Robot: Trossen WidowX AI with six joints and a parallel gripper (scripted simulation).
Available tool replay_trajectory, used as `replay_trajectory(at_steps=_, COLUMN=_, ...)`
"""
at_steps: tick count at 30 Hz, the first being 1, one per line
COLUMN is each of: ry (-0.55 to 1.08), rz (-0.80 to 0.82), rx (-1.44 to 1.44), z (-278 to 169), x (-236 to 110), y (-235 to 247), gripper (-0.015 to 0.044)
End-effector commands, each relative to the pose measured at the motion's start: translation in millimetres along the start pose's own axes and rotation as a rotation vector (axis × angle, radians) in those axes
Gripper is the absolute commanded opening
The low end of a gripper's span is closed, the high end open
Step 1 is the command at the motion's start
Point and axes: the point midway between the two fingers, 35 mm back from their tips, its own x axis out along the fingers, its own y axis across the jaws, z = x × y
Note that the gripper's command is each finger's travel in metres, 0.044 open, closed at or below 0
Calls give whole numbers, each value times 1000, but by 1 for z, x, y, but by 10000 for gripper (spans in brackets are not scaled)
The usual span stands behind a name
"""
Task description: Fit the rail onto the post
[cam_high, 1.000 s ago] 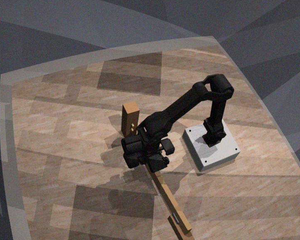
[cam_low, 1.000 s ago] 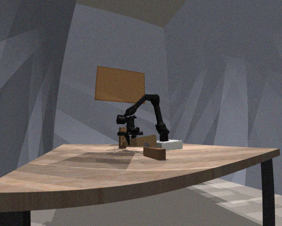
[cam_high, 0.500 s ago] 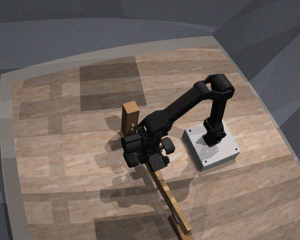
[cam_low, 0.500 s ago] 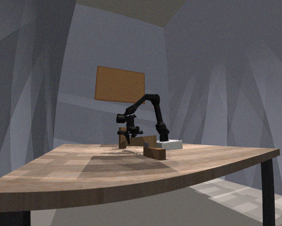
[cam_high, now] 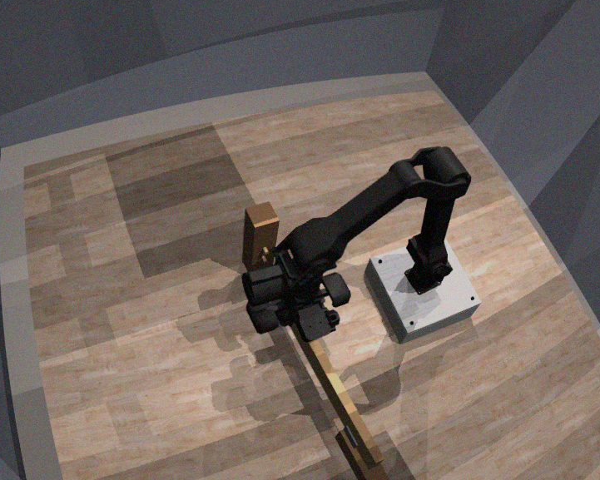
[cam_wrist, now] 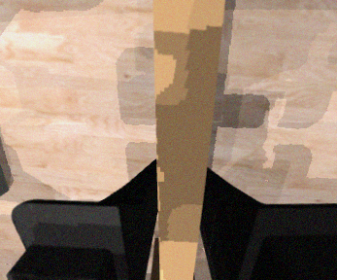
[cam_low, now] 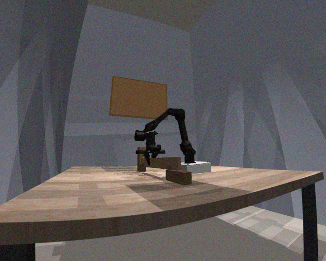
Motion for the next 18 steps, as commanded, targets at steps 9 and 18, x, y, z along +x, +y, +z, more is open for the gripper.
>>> replay_trajectory(at_steps=9, ry=-5, rz=-14, rx=0, z=1, x=-10, y=-3, gripper=0)
replay_trajectory(at_steps=18, ry=-5, rz=-14, rx=0, z=1, x=-14, y=-3, gripper=0)
